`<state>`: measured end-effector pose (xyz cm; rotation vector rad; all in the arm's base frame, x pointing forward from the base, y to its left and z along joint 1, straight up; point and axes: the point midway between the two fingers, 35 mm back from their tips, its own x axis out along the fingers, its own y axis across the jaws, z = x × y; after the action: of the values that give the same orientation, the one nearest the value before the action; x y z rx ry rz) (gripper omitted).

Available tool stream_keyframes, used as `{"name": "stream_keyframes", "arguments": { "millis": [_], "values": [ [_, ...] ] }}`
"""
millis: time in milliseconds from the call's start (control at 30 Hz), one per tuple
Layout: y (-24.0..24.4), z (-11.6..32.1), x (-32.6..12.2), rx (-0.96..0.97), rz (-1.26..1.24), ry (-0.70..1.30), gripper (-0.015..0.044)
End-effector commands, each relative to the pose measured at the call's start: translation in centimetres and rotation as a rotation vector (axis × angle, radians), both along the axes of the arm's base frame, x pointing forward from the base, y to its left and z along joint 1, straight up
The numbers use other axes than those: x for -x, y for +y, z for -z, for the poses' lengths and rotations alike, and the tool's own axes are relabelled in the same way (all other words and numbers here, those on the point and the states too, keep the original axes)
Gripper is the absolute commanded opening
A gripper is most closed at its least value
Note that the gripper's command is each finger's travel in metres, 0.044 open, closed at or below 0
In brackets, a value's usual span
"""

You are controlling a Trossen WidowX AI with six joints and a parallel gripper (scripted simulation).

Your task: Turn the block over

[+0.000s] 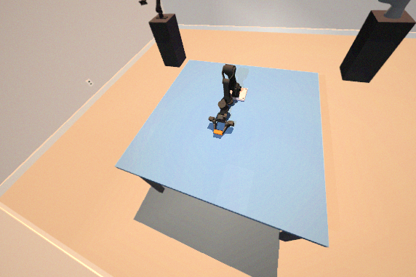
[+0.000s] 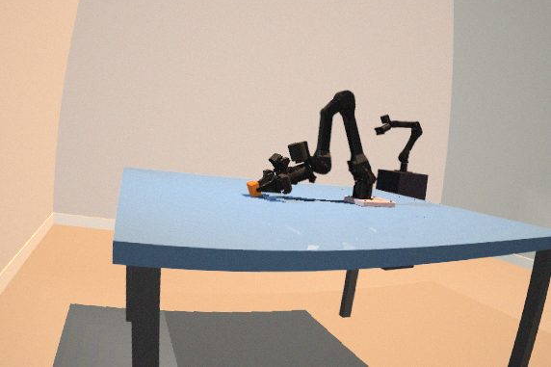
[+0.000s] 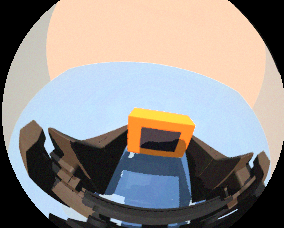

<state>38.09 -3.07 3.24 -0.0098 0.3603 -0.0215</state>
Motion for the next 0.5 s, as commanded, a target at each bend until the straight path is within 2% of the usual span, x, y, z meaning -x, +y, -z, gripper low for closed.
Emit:
{"name": "stream_keyframes", "arguments": {
  "millis": [0,467],
  "values": [
    [0.07,-0.05,0.23,-0.006,-0.002,-0.026,0.0000],
    [0.07,-0.11,0.24,-0.006,-0.002,-0.035,0.0000]
  ]
}}
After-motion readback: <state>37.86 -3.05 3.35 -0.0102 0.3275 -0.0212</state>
